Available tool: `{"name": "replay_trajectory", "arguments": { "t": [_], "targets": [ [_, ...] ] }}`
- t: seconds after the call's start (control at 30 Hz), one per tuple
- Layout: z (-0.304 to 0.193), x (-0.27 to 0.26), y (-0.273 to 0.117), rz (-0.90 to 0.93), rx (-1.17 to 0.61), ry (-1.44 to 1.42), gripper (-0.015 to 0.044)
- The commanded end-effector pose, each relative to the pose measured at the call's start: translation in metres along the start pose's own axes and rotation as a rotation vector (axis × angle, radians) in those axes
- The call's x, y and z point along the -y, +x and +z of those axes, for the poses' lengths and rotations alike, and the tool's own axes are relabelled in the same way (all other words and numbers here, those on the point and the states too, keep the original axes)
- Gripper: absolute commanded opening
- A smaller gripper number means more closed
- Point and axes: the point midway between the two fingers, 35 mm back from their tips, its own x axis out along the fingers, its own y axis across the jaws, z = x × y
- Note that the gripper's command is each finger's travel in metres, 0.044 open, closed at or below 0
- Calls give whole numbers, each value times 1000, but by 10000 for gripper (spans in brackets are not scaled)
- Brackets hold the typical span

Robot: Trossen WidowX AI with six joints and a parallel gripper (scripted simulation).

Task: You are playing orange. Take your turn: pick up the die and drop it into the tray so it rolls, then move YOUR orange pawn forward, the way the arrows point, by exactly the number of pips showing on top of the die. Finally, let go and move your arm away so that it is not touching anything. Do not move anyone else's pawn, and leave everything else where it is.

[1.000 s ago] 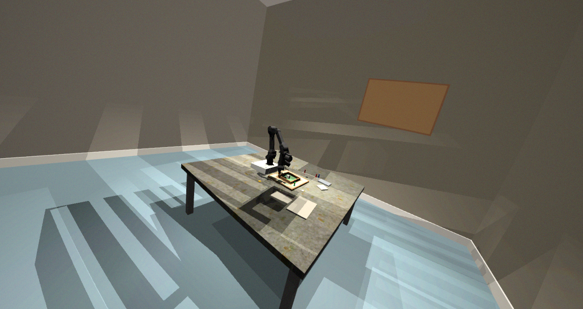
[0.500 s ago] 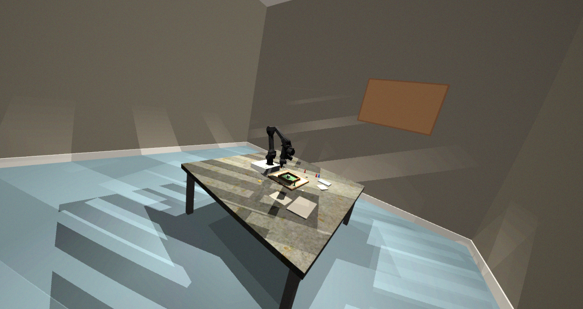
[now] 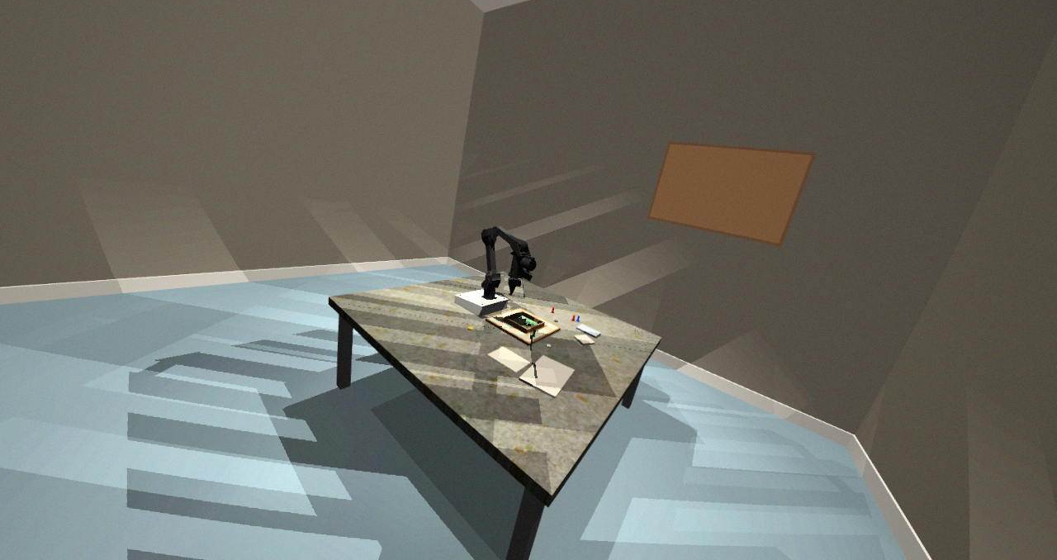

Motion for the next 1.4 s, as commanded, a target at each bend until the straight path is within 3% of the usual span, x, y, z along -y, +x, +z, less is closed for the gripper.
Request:
{"name": "replay_trajectory", "arguments": {
  "t": [0.0, 0.63, 1.37],
  "targets": [
    [7, 12, 0, -2, -3, -2, 0],
    [44, 90, 18, -9, 0, -2, 0],
    [67, 179, 71, -16, 2, -1, 0]
  ]
}}
